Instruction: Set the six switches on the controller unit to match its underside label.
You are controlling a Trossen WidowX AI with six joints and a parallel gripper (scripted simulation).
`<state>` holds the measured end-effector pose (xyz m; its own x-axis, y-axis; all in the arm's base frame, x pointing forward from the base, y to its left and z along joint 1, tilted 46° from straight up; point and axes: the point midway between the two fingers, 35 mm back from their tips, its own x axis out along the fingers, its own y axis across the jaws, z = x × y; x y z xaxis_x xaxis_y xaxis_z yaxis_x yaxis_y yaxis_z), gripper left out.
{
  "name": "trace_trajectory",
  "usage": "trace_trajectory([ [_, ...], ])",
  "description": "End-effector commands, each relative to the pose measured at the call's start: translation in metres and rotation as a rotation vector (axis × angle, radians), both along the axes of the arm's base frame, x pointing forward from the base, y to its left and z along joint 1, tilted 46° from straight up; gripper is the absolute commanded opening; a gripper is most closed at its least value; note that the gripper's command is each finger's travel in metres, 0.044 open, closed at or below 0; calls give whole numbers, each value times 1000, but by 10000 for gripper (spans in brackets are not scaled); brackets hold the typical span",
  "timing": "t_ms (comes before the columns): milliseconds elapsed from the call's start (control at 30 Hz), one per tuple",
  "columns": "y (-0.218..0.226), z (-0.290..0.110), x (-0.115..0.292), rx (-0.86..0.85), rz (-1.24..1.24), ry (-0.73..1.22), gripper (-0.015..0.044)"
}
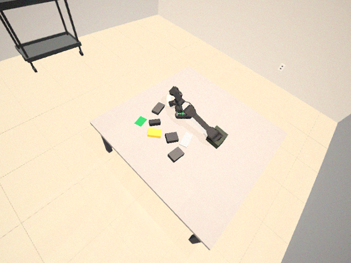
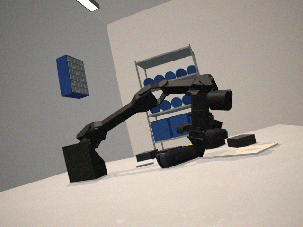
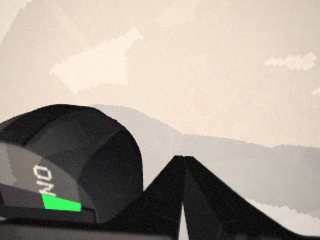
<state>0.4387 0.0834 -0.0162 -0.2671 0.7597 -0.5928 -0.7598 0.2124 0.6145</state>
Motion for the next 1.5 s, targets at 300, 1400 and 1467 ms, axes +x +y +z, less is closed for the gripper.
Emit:
trace_trajectory([
  [300, 0, 2, -4, 34, 7, -11, 0],
  [1400, 10, 12, -28, 68, 18, -22, 0],
  [1467, 11, 13, -30, 68, 18, -22, 0],
])
